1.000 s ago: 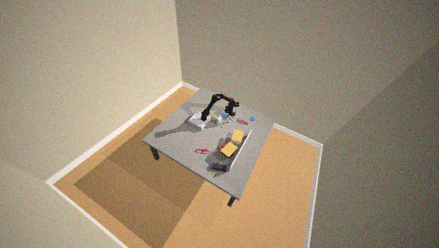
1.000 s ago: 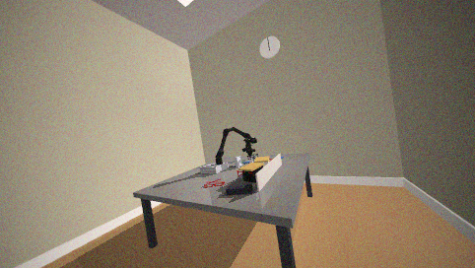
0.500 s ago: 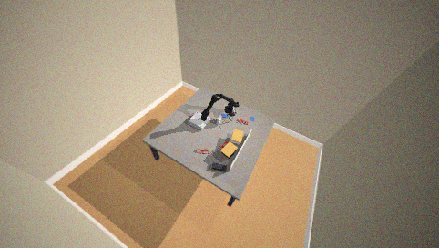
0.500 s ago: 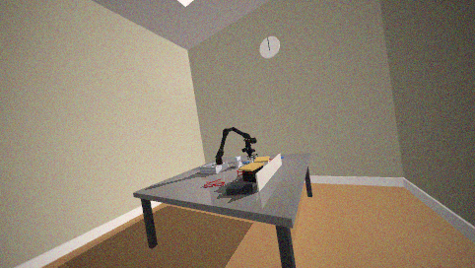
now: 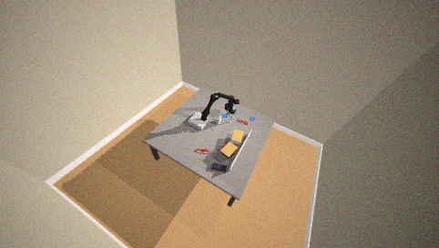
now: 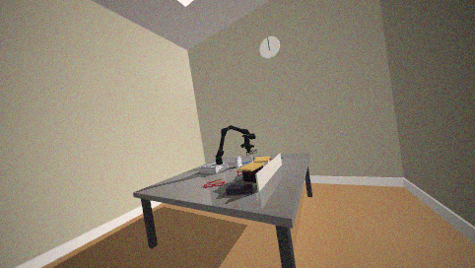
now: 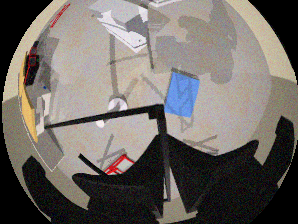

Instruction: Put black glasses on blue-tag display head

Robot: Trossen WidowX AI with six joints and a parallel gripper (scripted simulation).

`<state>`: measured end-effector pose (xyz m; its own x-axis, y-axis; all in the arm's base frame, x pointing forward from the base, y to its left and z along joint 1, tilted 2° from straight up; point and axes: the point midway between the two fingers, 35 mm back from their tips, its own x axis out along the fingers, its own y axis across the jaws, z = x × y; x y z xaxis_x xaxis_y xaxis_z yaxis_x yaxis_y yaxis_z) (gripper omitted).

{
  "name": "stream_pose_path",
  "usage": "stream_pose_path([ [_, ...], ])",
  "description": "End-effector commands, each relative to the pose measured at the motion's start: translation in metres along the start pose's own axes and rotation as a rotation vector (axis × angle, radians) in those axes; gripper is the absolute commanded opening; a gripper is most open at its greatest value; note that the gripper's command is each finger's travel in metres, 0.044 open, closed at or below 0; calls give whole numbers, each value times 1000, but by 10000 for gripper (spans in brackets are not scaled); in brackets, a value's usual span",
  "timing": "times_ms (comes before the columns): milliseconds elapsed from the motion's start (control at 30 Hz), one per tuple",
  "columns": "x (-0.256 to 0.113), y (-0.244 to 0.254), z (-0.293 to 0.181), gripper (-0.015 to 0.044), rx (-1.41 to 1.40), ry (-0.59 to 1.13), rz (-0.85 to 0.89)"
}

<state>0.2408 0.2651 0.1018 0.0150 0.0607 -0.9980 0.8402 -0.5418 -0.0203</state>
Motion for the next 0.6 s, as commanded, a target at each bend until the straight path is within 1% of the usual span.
stream_pose_path([
  [0, -11, 0, 1, 0, -4, 5, 4],
  [167, -11, 5, 3, 0, -52, 4, 5],
  [567, -11, 37, 20, 0, -359, 1, 8],
])
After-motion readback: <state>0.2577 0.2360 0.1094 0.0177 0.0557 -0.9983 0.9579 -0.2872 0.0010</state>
